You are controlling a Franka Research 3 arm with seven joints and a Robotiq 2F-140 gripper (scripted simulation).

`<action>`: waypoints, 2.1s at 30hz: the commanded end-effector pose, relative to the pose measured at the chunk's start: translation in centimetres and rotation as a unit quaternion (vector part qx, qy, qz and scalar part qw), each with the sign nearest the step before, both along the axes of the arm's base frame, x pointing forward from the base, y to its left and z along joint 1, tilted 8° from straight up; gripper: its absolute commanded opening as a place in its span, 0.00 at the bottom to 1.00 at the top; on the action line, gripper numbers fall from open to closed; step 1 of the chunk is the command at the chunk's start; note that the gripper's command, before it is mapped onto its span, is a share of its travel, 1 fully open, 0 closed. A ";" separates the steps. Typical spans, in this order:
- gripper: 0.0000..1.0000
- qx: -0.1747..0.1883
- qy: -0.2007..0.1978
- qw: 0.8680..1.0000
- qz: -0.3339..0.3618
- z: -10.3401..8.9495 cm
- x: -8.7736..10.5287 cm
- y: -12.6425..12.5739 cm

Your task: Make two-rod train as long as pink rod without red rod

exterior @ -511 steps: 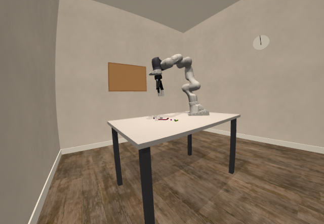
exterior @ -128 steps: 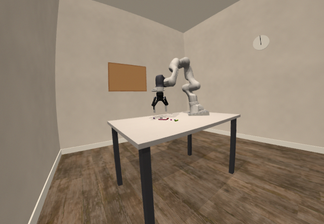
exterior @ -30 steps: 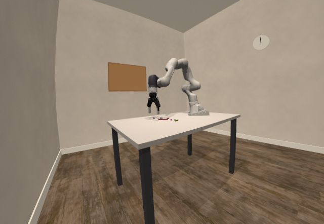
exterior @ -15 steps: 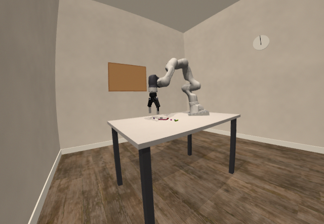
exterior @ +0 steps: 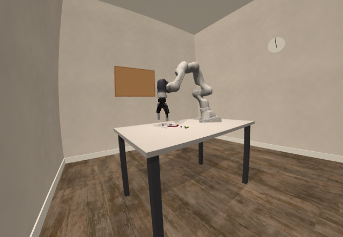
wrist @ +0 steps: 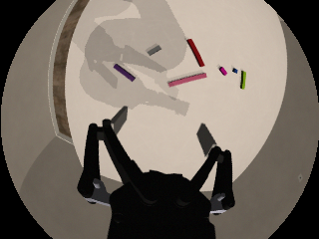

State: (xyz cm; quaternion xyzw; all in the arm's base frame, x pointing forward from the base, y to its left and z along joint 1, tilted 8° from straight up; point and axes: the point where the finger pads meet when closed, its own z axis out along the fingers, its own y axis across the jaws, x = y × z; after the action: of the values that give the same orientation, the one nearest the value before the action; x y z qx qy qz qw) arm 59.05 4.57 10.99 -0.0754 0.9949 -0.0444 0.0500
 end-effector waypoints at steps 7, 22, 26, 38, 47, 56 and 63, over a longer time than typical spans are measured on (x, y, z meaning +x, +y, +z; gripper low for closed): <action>1.00 0.000 0.000 1.000 -0.005 0.0 0.0 0.1; 1.00 0.000 0.000 1.000 -0.005 0.0 0.0 0.1; 1.00 0.000 0.000 1.000 -0.005 0.0 0.0 0.1; 1.00 0.000 0.000 1.000 -0.005 0.0 0.0 0.1; 1.00 0.000 0.000 1.000 -0.005 0.0 0.0 0.1; 1.00 0.000 0.000 1.000 -0.005 0.0 0.0 0.1; 1.00 -0.002 0.002 1.000 0.011 0.0 -0.1 -0.1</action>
State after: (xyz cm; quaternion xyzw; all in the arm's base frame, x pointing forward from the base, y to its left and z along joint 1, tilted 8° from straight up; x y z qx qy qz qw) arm 59.04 4.57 10.99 -0.0744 0.9950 -0.0444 0.0500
